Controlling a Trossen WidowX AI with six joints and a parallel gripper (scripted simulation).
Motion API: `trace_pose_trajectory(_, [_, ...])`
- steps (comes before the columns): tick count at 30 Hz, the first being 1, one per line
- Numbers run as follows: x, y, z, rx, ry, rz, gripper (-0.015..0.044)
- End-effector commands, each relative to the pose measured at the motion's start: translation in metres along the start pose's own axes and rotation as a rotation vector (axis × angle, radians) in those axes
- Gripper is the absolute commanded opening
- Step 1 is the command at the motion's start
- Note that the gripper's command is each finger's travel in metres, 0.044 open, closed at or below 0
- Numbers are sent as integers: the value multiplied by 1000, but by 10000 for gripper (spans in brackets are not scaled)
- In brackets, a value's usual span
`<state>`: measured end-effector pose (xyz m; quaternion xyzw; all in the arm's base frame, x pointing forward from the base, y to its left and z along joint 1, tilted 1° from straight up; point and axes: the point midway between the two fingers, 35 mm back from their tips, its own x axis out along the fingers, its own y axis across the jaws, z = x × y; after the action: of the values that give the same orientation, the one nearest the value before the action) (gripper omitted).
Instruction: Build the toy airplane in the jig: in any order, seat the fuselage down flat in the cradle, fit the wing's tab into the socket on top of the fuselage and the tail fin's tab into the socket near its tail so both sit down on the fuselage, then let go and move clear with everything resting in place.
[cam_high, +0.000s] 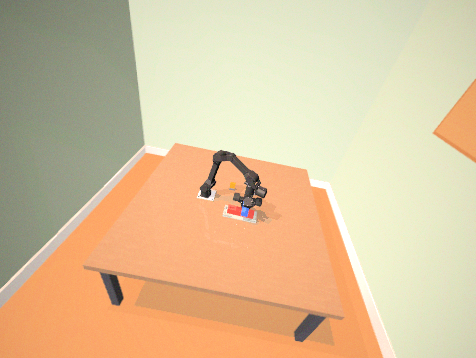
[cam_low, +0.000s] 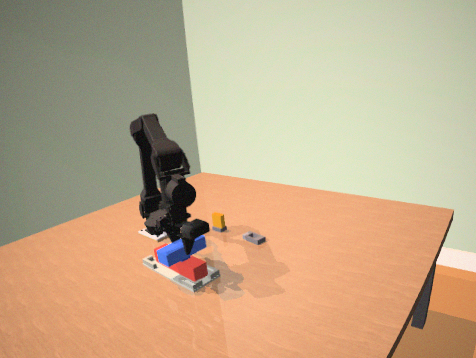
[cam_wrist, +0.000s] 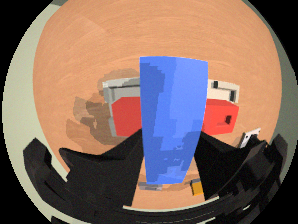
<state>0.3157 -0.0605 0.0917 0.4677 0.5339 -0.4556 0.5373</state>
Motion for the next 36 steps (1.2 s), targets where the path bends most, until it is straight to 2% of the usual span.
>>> trace_pose_trajectory(1, [0, 0, 0, 0, 0, 0, 181])
trace_pose_trajectory(4, [0, 0, 0, 0, 0, 0, 161])
trace_pose_trajectory(9, [0, 0, 0, 0, 0, 0, 30])
trace_pose_trajectory(25, [0, 0, 0, 0, 0, 0, 440])
trace_pose_trajectory(31, [-2, 0, 0, 0, 0, 0, 440])
trace_pose_trajectory(36, [-54, 3, 1, 3, -1, -1, 440])
